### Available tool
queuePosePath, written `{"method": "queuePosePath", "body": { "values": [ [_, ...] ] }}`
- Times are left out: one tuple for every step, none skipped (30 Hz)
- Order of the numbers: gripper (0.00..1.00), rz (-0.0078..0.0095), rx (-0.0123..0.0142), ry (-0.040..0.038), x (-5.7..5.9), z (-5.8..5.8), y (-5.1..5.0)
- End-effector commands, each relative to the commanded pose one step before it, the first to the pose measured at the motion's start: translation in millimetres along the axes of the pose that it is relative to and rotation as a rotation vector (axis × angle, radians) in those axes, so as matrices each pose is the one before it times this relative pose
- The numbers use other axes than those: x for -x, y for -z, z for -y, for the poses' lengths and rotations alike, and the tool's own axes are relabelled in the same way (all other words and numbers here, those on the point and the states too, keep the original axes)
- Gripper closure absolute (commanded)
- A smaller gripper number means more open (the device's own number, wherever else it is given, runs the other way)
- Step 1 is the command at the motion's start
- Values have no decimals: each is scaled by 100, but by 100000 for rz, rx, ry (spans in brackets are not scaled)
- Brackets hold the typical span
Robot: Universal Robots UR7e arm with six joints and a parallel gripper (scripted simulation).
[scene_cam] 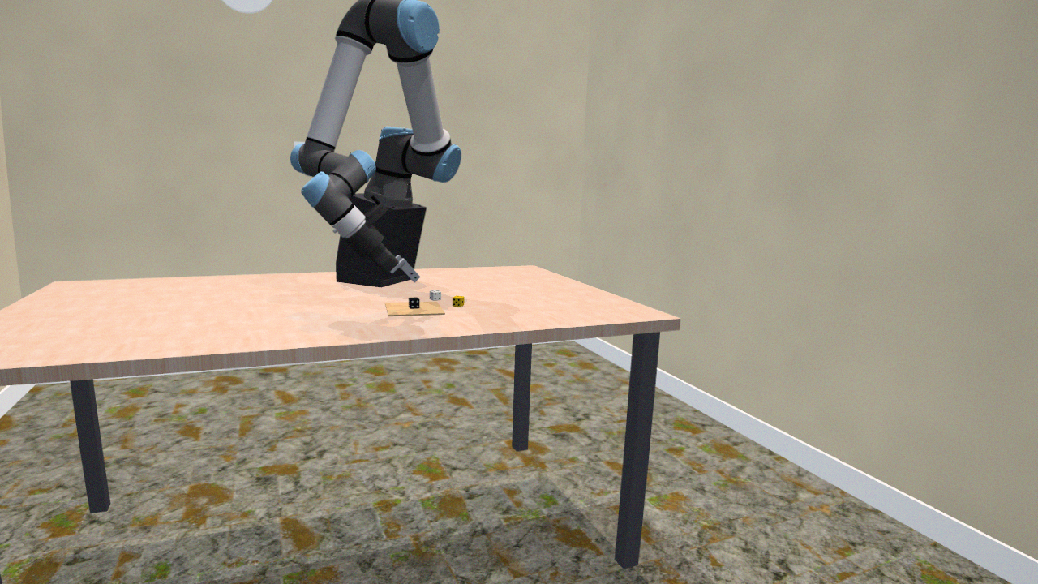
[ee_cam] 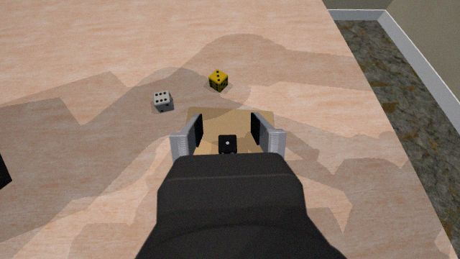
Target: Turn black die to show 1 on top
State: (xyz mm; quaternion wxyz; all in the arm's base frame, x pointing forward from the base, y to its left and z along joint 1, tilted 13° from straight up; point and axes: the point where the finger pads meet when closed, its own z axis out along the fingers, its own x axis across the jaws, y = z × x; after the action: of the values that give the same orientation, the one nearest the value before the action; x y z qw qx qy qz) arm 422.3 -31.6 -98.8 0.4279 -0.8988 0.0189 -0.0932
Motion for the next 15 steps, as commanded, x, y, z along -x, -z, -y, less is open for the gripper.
{"method": "queuePosePath", "body": {
  "values": [
    [0, 340, 6441, 75, 26, 90, -56],
    [0, 0, 0, 0, 0, 0, 0],
    [0, 0, 0, 0, 0, 0, 0],
    [0, 23, 1753, -8, 2, 21, -4],
    [0, -15, 1755, -14, -3, 22, 3],
    [0, -52, 1721, -20, -7, 23, 10],
    [0, -85, 1652, -25, -11, 23, 16],
    [0, -111, 1550, -29, -14, 23, 21],
    [0, -128, 1418, -31, -16, 22, 24],
    [0, -135, 1260, -32, -16, 20, 26],
    [0, -132, 1084, -30, -16, 18, 25],
    [0, -121, 895, -27, -14, 15, 23],
    [0, -102, 702, -23, -12, 12, 19],
    [0, -78, 513, -17, -9, 9, 15],
    [0, -53, 338, -12, -6, 6, 10]
  ]
}}
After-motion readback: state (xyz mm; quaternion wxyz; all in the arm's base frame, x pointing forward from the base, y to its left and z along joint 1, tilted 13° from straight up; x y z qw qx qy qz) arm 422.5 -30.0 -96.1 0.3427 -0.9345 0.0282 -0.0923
